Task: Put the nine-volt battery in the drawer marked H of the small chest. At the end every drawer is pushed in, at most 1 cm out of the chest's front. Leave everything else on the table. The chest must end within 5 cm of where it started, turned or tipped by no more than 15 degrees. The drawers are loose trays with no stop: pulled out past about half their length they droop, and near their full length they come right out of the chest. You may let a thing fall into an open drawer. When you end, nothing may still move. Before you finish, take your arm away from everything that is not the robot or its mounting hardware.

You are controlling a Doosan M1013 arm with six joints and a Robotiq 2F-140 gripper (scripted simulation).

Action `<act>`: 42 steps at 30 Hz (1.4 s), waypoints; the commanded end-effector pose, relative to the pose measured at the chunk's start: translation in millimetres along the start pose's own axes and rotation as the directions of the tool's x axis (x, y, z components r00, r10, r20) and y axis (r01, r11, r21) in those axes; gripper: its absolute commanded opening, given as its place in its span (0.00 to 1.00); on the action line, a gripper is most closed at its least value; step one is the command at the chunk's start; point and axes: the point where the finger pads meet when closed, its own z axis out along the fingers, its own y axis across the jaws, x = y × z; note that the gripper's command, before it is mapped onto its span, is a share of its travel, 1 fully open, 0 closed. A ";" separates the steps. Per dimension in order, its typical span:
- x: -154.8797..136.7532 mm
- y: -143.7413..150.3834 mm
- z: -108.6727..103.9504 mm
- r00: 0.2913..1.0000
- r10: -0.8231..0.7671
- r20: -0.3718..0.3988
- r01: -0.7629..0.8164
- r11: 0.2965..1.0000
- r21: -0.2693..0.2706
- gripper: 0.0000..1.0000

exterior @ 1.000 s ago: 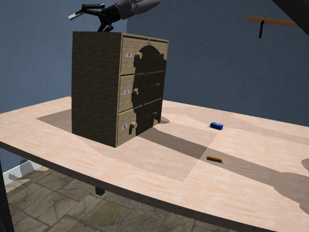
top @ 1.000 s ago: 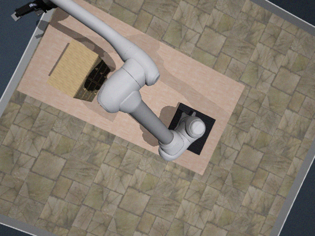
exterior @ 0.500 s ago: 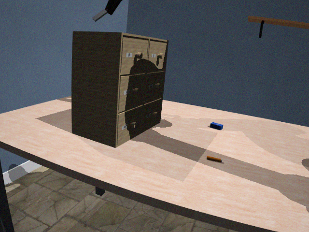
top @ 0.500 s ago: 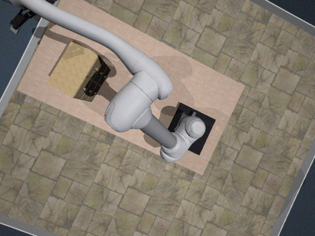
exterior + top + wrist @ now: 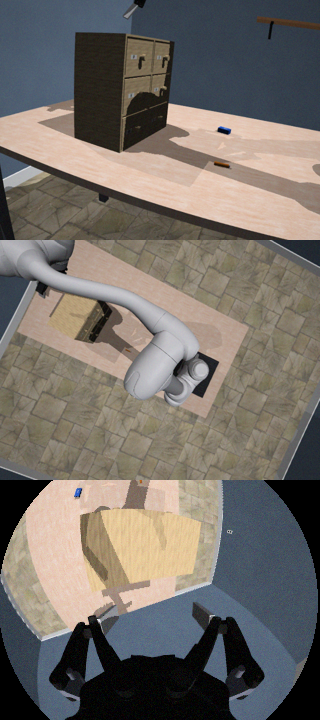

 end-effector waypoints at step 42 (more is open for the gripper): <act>397.0 -9.8 -145.3 0.910 0.006 -0.414 0.173 0.903 0.393 1.00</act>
